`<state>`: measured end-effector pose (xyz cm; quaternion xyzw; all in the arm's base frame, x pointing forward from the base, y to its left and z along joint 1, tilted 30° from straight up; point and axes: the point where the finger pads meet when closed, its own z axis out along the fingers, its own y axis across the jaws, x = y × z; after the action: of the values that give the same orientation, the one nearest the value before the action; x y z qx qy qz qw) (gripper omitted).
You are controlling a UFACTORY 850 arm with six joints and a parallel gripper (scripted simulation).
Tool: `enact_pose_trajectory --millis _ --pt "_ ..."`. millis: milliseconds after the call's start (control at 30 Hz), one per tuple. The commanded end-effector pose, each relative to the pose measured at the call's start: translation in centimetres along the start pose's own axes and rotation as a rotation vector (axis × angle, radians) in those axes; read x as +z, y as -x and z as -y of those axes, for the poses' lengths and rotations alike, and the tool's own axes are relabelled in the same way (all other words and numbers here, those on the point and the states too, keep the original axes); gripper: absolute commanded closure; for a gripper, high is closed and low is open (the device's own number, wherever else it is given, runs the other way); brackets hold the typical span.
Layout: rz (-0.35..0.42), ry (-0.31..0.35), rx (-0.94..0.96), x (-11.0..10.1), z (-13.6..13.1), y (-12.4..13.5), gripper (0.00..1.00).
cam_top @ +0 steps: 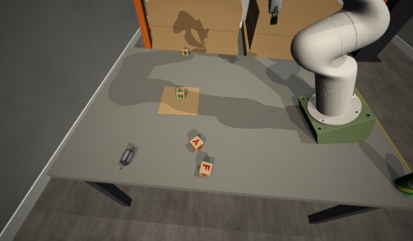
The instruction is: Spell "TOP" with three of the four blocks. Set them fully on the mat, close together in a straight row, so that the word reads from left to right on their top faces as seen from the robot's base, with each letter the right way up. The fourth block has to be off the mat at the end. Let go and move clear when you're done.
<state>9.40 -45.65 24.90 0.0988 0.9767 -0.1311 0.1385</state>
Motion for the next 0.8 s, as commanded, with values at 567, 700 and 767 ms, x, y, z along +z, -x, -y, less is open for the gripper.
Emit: enact_pose_trajectory --millis 567,700,767 --pt "0.024 0.055 -0.669 1.2 -4.0 8.3 0.00" --pt "0.031 0.064 -0.800 1.4 -5.0 9.9 0.00" --pt "0.034 0.068 -0.866 1.4 -5.5 10.7 0.00"
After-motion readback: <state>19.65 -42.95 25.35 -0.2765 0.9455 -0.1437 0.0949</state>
